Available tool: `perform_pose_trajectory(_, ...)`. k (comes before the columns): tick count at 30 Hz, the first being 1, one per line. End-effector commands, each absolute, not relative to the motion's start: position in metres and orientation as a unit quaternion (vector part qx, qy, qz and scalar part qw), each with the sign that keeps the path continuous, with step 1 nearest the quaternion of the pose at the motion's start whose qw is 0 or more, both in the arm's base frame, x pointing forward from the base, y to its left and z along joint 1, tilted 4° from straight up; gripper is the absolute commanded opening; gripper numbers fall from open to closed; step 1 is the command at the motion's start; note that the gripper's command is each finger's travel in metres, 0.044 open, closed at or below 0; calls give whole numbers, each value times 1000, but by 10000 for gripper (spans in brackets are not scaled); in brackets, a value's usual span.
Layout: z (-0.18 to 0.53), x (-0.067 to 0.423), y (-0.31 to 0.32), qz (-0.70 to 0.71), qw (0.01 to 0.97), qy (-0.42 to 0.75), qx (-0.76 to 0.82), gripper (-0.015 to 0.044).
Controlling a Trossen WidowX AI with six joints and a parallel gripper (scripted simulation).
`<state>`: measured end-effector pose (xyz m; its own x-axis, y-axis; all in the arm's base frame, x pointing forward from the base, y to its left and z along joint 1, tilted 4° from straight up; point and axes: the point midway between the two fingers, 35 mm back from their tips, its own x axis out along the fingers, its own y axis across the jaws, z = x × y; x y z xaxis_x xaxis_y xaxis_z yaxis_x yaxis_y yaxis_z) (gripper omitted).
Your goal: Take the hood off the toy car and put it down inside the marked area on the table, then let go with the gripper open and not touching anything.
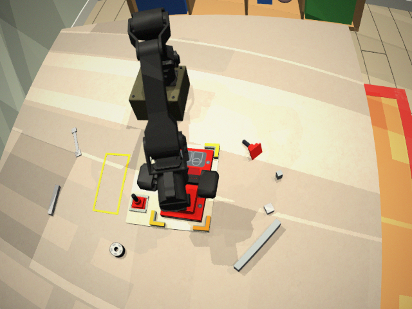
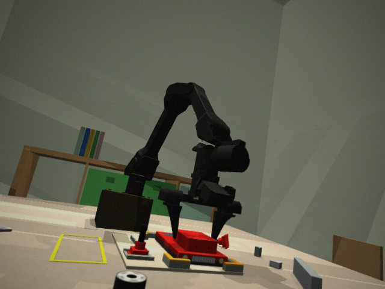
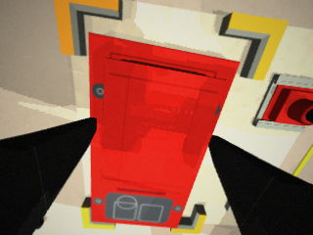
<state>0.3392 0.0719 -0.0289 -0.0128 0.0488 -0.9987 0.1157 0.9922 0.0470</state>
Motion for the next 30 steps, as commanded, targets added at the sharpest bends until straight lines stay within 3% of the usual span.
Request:
perform_pose_trajectory(1, -31, 339, 73, -23, 700, 711, 61, 440)
perform_pose_trajectory(2, -32, 339, 73, -23, 700, 711, 61, 440)
perform_pose_trajectory(6, -30, 339, 72, -24, 700, 711, 58, 335)
perform_pose_trajectory(15, -30, 339, 72, -24, 700, 711, 58, 275)
perform_pose_trajectory(25, -25, 339, 72, -24, 700, 711, 58, 12)
perform_pose_trajectory(30, -22, 340, 72, -24, 700, 711, 58, 0)
